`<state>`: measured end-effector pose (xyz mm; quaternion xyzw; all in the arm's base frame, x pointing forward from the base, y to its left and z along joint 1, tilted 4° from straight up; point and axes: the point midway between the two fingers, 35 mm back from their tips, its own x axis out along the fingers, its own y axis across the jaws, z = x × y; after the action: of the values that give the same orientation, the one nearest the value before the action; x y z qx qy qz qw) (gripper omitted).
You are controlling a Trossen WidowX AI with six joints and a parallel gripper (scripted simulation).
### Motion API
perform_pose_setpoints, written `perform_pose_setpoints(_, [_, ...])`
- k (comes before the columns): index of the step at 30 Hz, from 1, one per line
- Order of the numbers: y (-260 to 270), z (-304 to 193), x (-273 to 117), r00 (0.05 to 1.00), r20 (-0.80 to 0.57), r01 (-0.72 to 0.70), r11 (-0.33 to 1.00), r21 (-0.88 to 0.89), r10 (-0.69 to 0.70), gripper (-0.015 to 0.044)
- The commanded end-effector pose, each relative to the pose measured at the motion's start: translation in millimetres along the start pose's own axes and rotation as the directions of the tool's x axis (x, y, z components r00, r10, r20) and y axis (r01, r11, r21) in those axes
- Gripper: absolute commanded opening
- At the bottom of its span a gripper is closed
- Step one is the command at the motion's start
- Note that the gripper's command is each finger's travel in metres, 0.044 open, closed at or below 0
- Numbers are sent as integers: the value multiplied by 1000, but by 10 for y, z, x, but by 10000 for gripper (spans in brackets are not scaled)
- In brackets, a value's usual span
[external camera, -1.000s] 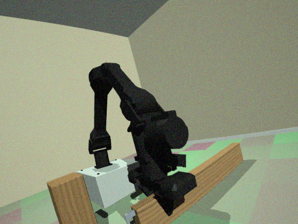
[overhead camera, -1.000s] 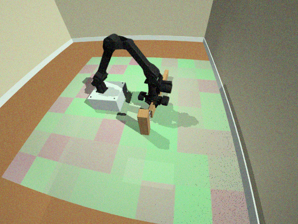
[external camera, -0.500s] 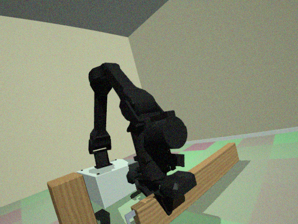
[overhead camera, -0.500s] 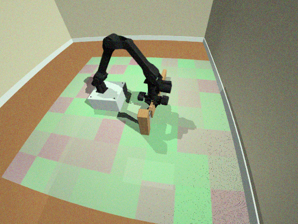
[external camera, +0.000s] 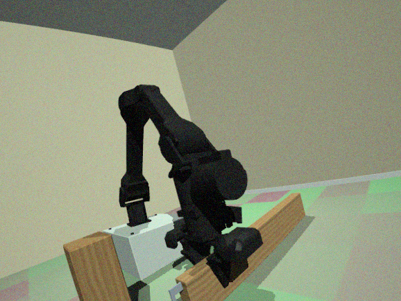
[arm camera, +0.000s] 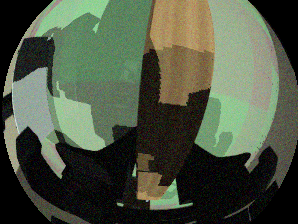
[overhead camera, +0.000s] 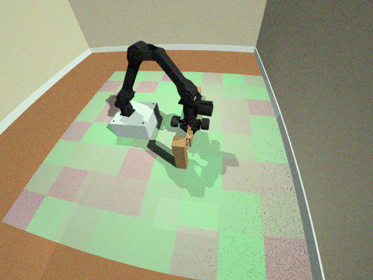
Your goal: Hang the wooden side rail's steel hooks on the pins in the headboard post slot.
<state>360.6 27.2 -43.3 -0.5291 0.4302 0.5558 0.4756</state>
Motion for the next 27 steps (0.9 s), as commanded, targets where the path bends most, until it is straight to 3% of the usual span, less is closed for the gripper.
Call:
perform_pose_setpoints(1, [40, 6, 1, 1000, 3, -4, 1000, -16, 4, 0])
perform_pose_setpoints(27, [152, 4, 1, 1000, 3, -5, 1000, -16, 5, 0])
